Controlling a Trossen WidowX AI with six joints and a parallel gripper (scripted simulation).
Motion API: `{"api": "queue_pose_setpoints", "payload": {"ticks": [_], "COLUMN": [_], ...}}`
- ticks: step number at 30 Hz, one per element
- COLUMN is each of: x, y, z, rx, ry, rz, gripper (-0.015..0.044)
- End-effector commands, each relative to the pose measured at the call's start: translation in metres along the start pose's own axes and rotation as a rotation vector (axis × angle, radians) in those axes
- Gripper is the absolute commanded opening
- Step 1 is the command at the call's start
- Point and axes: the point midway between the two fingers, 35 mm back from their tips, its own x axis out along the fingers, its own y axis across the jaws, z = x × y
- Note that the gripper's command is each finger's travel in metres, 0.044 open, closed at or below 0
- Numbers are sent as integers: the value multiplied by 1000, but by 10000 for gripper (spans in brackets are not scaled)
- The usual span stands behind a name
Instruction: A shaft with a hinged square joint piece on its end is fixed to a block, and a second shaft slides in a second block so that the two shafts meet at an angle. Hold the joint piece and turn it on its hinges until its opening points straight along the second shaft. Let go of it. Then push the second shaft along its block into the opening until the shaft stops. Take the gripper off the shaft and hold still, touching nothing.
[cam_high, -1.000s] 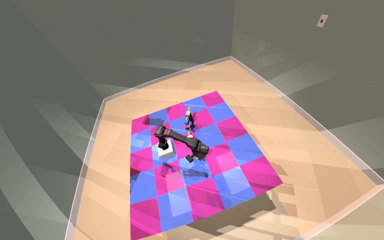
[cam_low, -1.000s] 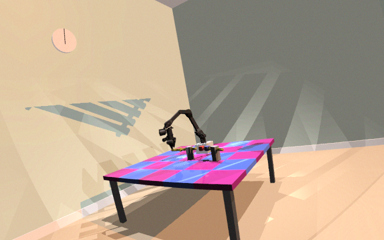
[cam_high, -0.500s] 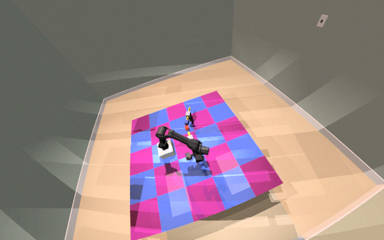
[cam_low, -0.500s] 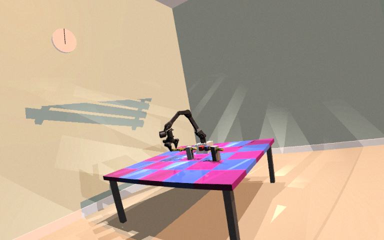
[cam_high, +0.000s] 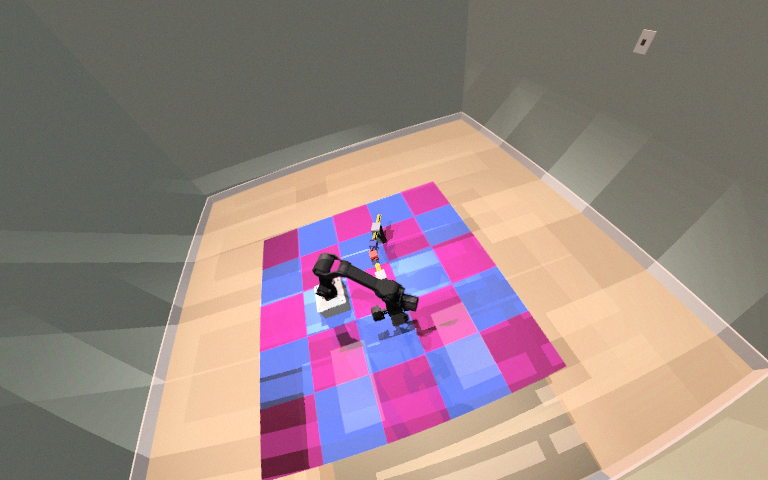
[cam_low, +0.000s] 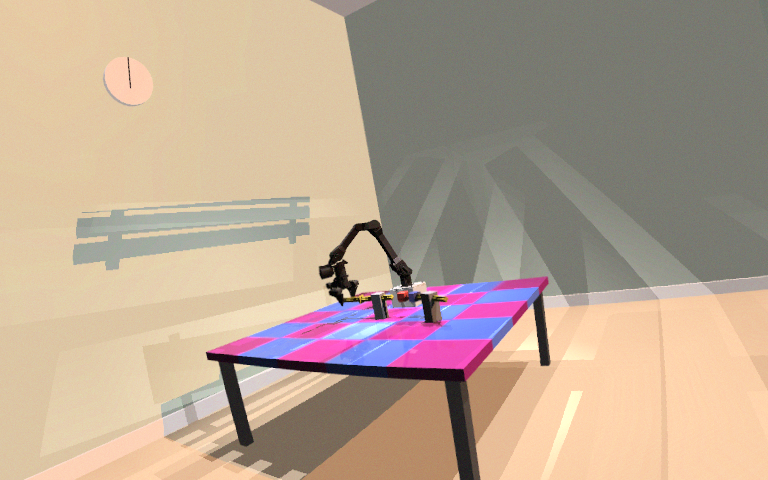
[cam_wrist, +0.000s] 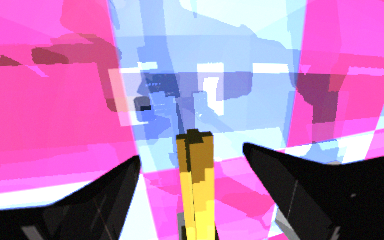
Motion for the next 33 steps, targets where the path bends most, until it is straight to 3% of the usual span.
{"api": "queue_pose_setpoints", "payload": {"ticks": [1,6,19,33], "x": [8,14,14,14], "y": [0,-1,-1,-1], "z": [0,0,0,0], "rx": [3,3,3,3], "ry": [-2,-2,-2,-2], "rz": [-4,-4,-4,-4], "gripper": [440,440,102,95]}}
